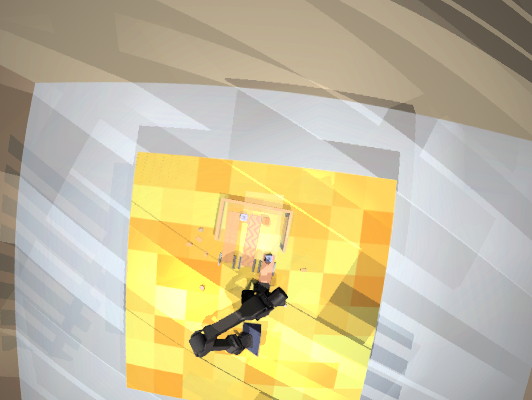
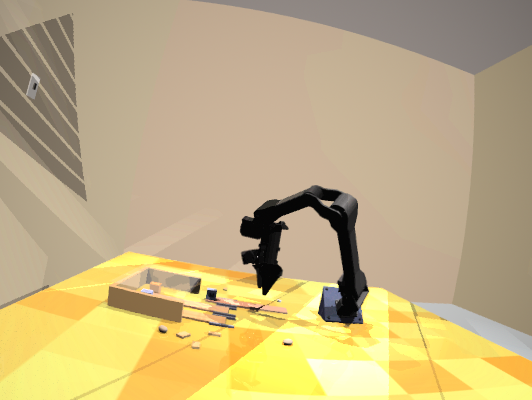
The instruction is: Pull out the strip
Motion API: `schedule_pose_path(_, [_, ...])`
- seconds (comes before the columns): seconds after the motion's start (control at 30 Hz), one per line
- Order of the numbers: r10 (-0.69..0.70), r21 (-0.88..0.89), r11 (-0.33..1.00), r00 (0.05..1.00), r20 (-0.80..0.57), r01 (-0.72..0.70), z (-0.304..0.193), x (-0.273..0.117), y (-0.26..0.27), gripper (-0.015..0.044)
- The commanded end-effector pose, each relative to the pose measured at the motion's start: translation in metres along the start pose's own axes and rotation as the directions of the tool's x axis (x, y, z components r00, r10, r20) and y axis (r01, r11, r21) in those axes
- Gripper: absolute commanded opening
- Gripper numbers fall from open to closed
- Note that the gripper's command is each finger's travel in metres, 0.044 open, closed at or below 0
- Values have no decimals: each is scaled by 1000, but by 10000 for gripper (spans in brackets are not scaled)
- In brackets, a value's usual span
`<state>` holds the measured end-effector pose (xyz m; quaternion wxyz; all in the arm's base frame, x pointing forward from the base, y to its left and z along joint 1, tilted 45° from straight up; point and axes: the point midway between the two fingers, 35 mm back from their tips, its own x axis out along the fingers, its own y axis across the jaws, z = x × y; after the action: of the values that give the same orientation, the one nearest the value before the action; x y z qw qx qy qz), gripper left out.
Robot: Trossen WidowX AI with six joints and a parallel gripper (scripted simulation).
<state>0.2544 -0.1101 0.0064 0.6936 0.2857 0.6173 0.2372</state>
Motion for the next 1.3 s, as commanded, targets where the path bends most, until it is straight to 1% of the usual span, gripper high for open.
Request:
schedule_pose_path(0.0, [8,6,1000,1000,0,-8,15,-1,-3,440])
schedule_pose_path(0.8, [8,3,1000,1000,3,-8,100,-14,-12,440])
schedule_pose_path(1.27, [7,1,1000,1000,5,-7,148,-14,-17,440])
